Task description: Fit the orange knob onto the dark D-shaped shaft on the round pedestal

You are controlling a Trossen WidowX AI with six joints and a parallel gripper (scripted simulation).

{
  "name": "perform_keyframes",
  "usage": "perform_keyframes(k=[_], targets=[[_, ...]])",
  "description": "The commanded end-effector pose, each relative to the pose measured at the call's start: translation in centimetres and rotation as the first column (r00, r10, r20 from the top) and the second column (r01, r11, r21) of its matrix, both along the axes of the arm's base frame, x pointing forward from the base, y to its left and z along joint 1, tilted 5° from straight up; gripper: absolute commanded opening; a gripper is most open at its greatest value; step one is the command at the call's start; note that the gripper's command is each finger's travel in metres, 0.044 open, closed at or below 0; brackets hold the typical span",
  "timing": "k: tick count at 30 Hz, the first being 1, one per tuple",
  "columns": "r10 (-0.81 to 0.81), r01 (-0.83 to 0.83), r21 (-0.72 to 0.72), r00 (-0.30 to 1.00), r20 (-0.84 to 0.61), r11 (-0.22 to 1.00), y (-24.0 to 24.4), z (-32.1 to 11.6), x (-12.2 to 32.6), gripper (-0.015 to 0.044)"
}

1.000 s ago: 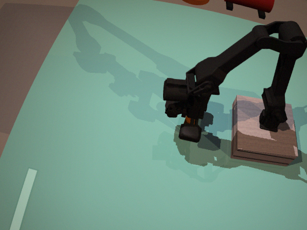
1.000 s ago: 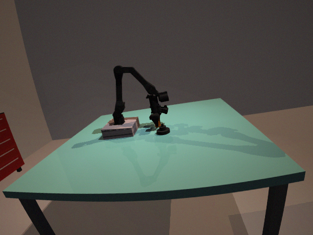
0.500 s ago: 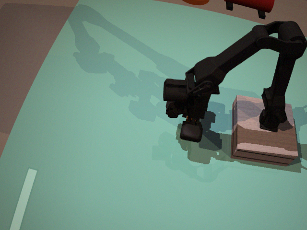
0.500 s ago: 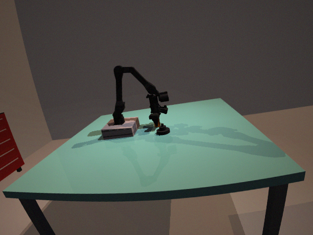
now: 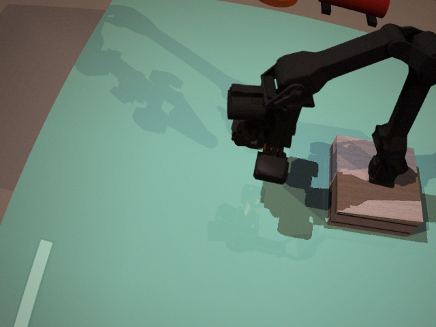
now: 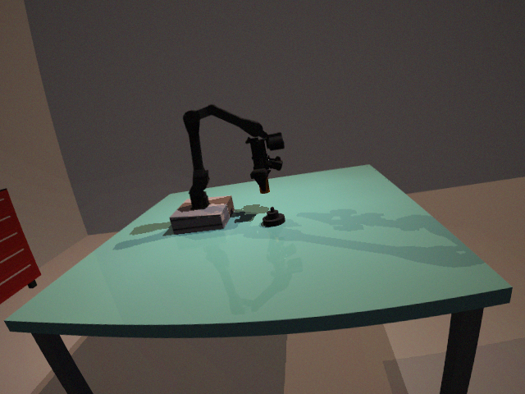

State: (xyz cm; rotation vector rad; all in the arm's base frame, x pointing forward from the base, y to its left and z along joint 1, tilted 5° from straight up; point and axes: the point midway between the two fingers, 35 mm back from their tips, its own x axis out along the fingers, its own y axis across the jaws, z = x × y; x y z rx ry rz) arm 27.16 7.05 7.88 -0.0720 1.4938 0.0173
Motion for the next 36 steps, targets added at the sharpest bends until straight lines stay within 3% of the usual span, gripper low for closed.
perform_keyframes(k=[1,7,36], targets=[[-0.003,0.003,0.002,1.0,0.017,1.0,0.2,2.6,-0.1,0.0],[-0.003,0.003,0.002,1.0,0.016,1.0,0.3,5.4,-0.7,0.0],[-0.008,0.009,-0.014,1.0,0.013,1.0,-6.3,3.2,2.7,0.0]])
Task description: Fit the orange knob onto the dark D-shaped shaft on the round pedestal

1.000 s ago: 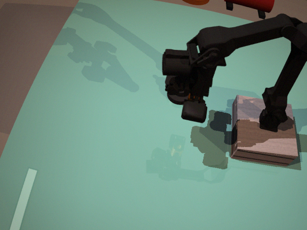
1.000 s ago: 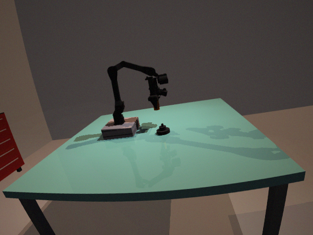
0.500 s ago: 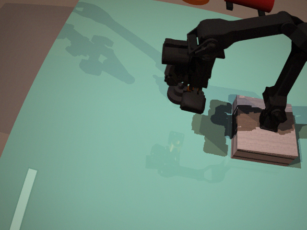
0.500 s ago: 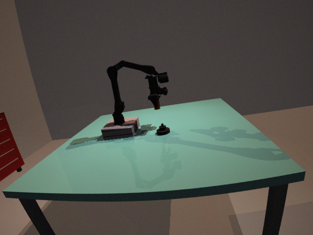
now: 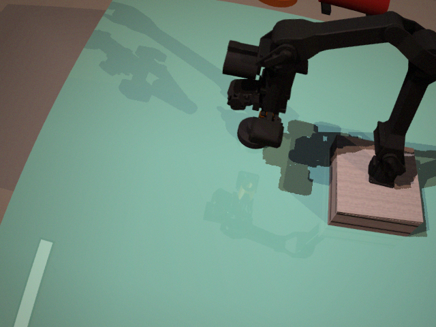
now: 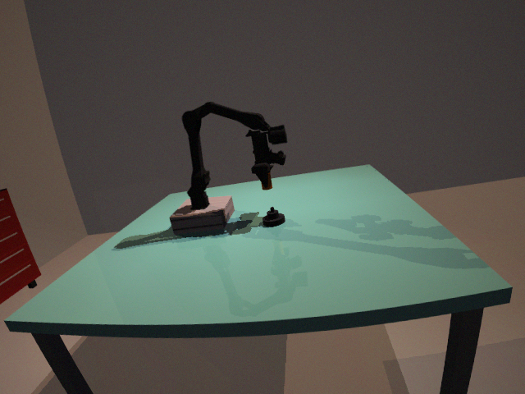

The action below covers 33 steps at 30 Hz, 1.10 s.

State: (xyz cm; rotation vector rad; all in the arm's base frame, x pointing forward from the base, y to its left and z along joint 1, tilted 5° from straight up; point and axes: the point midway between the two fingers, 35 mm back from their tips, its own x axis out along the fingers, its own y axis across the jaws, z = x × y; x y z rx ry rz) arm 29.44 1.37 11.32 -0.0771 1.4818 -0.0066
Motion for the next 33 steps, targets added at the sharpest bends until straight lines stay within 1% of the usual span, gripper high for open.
perform_keyframes(k=[1,23,28,33], targets=[[0.004,-0.004,0.004,1.0,0.0,1.0,-0.9,-0.3,0.6,0.0],[0.009,-0.009,0.008,1.0,0.007,1.0,-7.4,-2.3,2.3,0.0],[0.009,-0.009,0.008,1.0,0.007,1.0,-7.7,-2.7,2.3,0.0],[0.009,-0.009,0.008,1.0,0.007,1.0,-7.7,-4.2,2.5,0.0]])
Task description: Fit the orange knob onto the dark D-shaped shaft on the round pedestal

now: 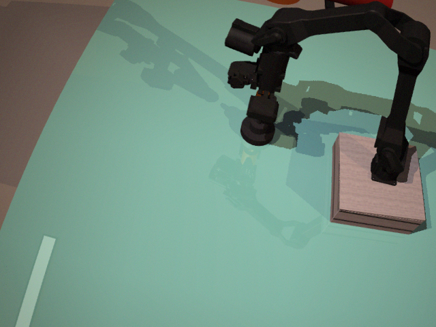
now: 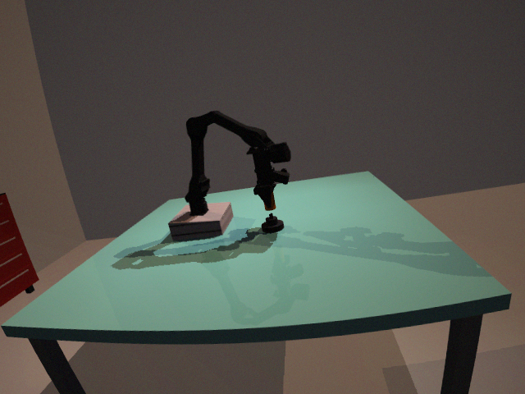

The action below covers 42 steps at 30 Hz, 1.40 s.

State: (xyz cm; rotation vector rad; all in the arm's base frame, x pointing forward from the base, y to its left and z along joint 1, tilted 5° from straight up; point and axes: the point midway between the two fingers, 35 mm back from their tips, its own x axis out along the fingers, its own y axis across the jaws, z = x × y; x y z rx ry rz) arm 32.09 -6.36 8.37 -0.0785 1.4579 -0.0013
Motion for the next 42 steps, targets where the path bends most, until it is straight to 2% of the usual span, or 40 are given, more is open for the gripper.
perform_keyframes(k=[1,42], targets=[[0.004,-0.004,0.005,1.0,-0.016,1.0,0.0,-1.53,-0.14,0.0],[0.0,0.0,0.006,1.0,-0.016,1.0,0.01,-1.64,-0.29,0.0]])
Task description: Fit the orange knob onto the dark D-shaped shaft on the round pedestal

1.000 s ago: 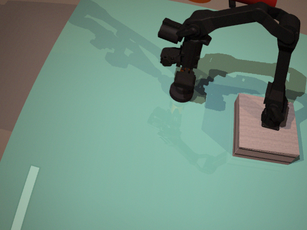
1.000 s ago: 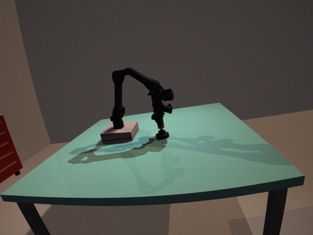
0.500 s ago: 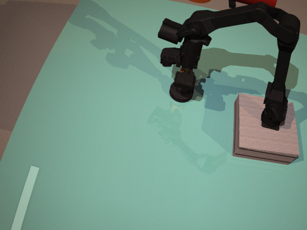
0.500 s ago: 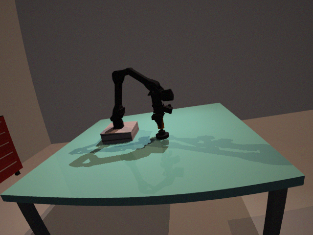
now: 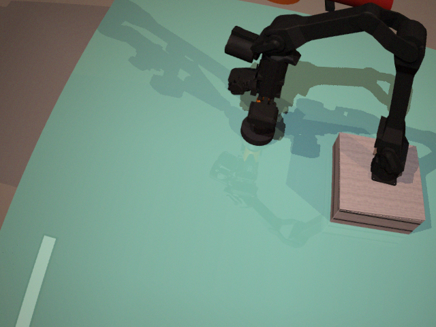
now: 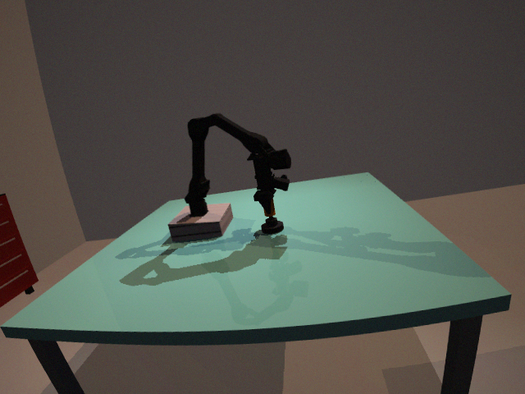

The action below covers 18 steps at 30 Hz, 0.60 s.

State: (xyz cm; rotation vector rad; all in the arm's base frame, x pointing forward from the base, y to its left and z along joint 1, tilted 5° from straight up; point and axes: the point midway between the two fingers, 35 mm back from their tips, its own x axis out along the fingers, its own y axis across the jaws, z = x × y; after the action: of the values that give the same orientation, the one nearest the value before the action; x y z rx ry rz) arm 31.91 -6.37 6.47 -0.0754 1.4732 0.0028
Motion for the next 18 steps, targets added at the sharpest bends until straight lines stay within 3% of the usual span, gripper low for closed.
perform_keyframes(k=[1,5,10,18], targets=[[0.0,0.0,0.001,1.0,-0.001,1.0,0.01,0.32,-0.1,0.0],[0.025,-0.025,-0.001,1.0,-0.002,1.0,0.02,0.44,-0.16,0.0],[0.196,-0.196,-0.017,0.981,-0.011,0.98,0.01,0.5,-0.04,0.0],[0.206,-0.206,-0.018,0.978,-0.012,0.978,0.0,0.23,0.38,0.0]])
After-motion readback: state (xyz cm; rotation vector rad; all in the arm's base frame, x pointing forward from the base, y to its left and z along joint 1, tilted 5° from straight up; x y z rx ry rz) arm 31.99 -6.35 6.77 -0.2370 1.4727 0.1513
